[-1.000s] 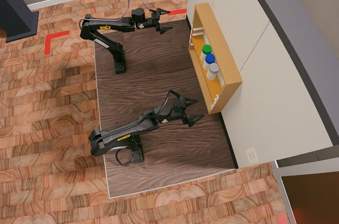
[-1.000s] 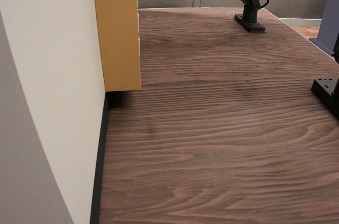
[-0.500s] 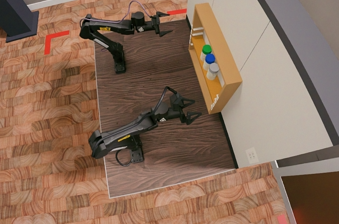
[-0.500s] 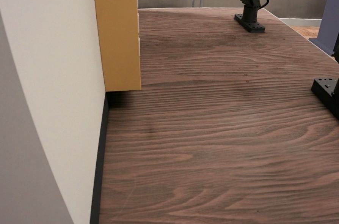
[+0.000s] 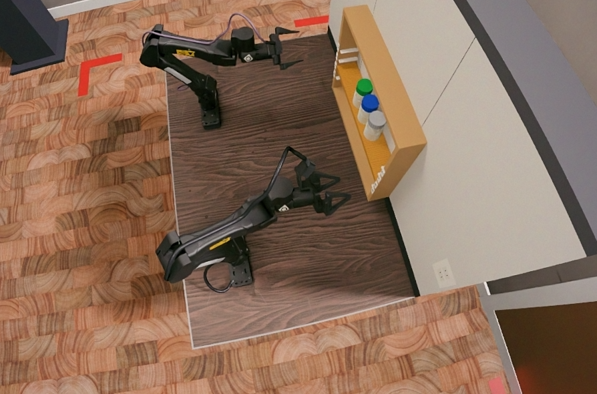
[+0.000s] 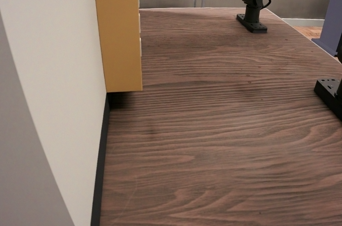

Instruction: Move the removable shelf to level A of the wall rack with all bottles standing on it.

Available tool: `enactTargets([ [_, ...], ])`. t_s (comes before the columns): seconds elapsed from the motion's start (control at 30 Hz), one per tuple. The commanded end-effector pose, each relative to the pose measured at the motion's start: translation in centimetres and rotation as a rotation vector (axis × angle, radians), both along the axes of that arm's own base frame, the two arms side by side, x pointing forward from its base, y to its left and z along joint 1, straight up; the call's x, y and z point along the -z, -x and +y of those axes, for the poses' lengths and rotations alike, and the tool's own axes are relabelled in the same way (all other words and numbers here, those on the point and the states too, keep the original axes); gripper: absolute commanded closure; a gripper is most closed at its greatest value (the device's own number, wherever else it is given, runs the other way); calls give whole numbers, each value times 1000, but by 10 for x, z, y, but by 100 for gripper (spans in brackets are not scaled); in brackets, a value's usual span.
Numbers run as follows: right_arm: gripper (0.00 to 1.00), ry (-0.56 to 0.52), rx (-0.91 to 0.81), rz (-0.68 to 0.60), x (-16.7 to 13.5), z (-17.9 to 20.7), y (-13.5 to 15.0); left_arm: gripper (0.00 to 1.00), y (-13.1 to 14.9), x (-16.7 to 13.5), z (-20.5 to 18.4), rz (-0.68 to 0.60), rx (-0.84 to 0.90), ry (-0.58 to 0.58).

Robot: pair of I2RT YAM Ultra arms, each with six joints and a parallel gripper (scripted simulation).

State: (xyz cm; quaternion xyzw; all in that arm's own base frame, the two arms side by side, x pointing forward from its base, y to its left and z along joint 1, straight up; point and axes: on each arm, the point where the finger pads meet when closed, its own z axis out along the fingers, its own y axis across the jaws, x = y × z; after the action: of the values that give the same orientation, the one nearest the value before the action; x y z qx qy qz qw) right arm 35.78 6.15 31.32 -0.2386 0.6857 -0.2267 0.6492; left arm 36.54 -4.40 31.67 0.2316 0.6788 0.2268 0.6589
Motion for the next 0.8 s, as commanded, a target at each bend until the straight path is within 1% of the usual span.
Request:
enactTargets([
  [0.0,0,49,7,-42,-7,1,7,0,7,2,-2,-20,-6,-59],
  [0.2,0,115,6,-42,0,7,10,0,9,9,-6,-20,-5,-125],
  [0.27,0,115,6,-42,0,7,10,0,9,9,-6,-20,-5,-125],
  [0.77,0,280,2,-43,17,20,17,0,14,29,-16,-20,-4,-290],
])
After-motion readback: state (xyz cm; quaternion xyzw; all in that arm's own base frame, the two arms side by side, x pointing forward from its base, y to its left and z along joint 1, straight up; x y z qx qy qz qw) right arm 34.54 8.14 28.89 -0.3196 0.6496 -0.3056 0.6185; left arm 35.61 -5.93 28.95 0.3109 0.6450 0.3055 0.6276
